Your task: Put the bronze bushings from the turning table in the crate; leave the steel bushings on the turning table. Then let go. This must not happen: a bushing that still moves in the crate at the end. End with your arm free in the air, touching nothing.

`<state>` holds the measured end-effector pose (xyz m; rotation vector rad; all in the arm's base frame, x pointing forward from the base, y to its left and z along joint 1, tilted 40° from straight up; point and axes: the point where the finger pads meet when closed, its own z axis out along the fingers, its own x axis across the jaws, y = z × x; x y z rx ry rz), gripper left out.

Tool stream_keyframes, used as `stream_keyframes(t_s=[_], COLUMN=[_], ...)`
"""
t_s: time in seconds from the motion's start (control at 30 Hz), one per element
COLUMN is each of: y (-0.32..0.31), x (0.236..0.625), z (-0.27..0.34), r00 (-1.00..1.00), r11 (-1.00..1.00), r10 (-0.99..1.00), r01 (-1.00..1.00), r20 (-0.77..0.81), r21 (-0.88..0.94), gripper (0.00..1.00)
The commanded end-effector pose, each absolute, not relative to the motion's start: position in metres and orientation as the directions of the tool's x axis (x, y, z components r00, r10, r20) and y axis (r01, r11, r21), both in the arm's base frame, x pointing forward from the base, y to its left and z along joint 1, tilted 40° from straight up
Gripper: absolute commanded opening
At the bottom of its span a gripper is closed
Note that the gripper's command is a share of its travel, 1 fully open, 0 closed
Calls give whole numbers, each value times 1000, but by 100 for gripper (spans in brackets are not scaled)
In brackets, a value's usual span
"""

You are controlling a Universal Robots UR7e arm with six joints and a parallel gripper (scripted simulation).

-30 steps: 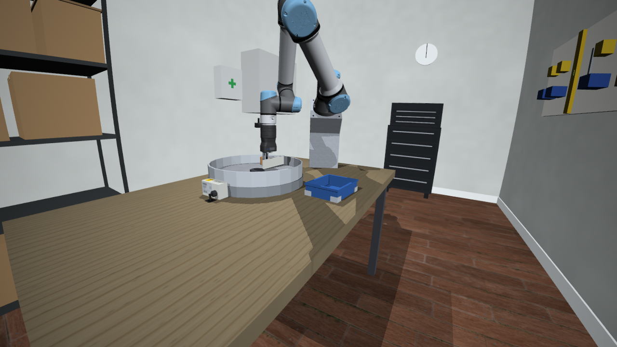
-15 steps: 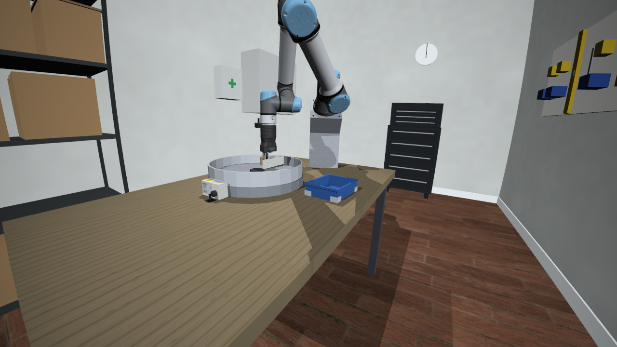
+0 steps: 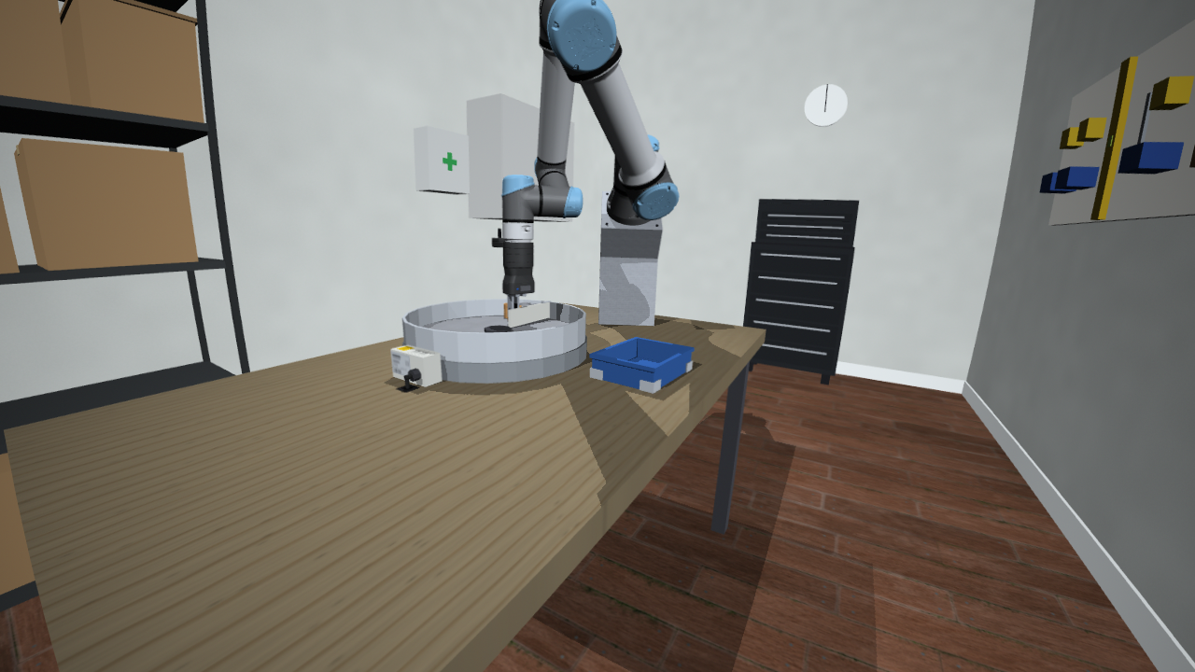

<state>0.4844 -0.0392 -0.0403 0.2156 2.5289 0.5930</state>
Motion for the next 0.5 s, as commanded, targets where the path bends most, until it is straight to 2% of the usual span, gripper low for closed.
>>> stream_keyframes(t_s=[0.0, 0.47], y=[-39, -42], x=[484, 481], z=[-40, -34], r00=[-847, -847], r11=[891, 891], r10=[266, 266], r01=[34, 34], r20=[-460, -460], r21=[453, 453], gripper=[0, 0])
